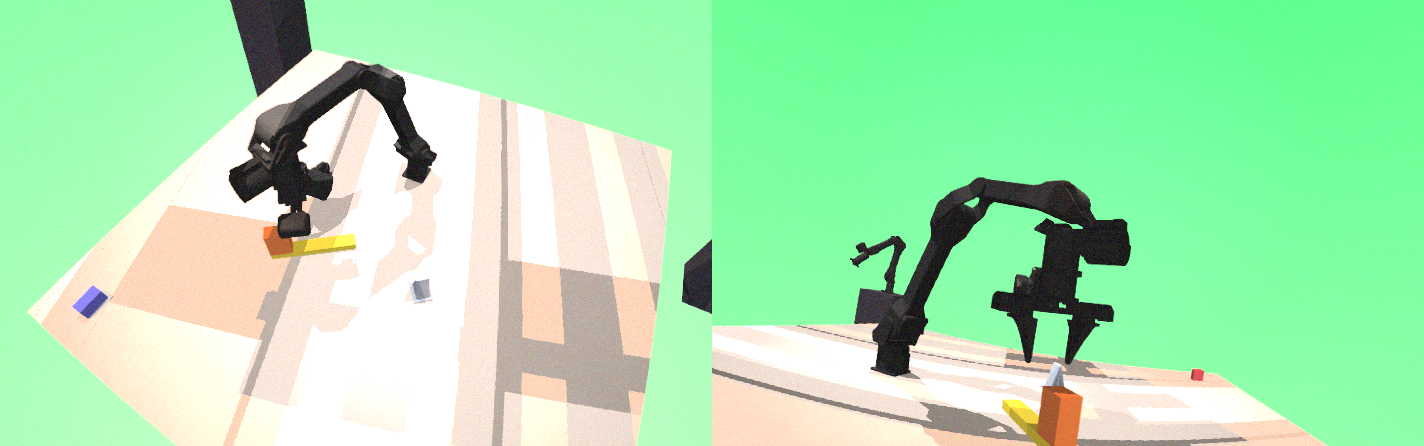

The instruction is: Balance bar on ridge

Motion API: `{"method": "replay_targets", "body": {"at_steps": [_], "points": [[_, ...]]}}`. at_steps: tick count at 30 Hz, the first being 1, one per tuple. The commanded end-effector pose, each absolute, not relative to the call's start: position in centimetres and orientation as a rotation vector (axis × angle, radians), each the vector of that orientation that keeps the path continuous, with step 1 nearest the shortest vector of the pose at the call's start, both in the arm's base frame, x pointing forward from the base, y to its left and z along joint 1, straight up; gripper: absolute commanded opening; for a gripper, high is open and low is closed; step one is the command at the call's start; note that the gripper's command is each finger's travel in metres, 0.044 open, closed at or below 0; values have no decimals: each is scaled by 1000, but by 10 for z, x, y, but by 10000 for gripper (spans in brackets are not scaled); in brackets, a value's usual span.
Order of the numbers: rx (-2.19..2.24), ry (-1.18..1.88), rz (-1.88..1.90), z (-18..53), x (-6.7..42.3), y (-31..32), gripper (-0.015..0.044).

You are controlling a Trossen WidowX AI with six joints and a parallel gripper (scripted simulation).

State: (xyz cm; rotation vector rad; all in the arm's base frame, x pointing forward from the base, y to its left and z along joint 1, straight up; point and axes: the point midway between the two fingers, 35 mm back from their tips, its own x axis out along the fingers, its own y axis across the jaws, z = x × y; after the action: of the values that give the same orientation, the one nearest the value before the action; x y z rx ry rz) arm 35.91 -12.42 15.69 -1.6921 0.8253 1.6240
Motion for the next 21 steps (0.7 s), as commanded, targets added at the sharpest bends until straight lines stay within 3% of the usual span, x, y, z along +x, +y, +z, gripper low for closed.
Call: {"method": "replay_targets", "body": {"at_steps": [1,10,21], "points": [[-1692,828,1636,128,359,-125,315],[-1692,828,1637,77,355,-123,315],[-1692,828,1637,72,355,-123,315]]}}
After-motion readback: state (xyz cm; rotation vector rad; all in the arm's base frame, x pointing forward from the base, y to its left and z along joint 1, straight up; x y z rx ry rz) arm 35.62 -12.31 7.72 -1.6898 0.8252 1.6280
